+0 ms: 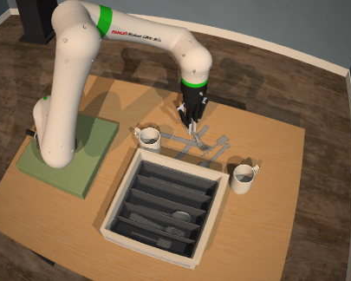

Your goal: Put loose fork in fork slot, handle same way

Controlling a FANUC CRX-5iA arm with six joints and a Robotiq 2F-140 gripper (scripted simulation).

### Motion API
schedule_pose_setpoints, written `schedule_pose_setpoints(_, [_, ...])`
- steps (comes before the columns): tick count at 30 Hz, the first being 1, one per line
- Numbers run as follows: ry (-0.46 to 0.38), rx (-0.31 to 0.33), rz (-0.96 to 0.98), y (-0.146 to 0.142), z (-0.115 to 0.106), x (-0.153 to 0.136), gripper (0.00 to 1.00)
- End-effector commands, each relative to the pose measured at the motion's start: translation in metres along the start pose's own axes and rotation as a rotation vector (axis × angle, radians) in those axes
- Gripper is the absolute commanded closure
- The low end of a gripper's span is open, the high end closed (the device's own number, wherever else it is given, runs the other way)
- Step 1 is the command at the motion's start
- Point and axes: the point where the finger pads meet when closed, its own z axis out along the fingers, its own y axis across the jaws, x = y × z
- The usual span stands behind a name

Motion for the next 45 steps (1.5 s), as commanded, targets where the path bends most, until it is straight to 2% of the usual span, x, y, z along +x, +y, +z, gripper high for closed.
schedule_pose_setpoints(1, [0.0, 0.0, 0.0, 0.0, -0.002, 0.0, 0.96])
schedule_pose_setpoints(7, [0.0, 0.0, 0.0, 0.0, -0.015, 0.0, 0.96])
schedule_pose_setpoints(13, [0.0, 0.0, 0.0, 0.0, -0.037, 0.0, 0.96])
schedule_pose_setpoints(15, [0.0, 0.0, 0.0, 0.0, -0.037, 0.0, 0.96])
schedule_pose_setpoints(30, [0.0, 0.0, 0.0, 0.0, -0.115, 0.0, 0.96])
schedule_pose_setpoints(32, [0.0, 0.0, 0.0, 0.0, -0.115, 0.0, 0.96])
schedule_pose_setpoints(39, [0.0, 0.0, 0.0, 0.0, -0.148, 0.0, 0.96])
schedule_pose_setpoints(45, [0.0, 0.0, 0.0, 0.0, -0.166, 0.0, 0.96])
